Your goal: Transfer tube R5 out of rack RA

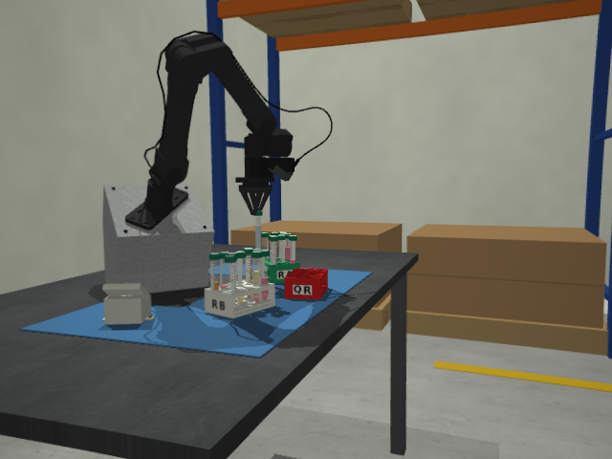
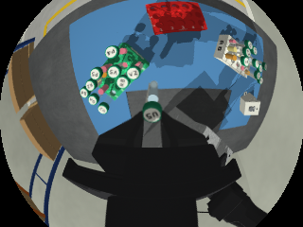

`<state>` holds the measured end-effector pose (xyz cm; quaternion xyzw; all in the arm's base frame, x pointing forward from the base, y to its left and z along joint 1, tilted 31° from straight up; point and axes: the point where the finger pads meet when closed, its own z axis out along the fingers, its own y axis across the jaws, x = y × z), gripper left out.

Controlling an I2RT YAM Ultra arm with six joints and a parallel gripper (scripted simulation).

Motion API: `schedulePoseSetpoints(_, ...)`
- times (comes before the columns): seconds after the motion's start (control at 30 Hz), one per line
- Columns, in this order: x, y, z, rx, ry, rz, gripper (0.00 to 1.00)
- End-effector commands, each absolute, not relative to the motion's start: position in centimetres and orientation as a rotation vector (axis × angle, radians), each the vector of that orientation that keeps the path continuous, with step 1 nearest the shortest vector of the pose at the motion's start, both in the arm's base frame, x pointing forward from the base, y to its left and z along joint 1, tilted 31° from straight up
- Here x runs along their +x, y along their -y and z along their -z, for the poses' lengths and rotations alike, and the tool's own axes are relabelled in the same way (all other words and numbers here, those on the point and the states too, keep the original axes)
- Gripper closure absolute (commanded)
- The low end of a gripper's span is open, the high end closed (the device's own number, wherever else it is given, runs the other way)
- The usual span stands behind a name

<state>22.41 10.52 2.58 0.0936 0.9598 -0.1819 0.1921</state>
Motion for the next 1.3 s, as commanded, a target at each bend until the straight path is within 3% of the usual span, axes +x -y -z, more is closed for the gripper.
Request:
schedulePoseSetpoints(0.0, 22.6, -12.4, -2.4, 0.297, -2.660, 0.470, 1.00)
schedulePoseSetpoints(0.47, 20.5, -15.3, -0.2, 0.298, -2.672, 0.462, 1.00)
schedulePoseSetpoints(1.27, 23.6, -16.5, -0.7, 0.286, -2.673, 0.507, 1.00)
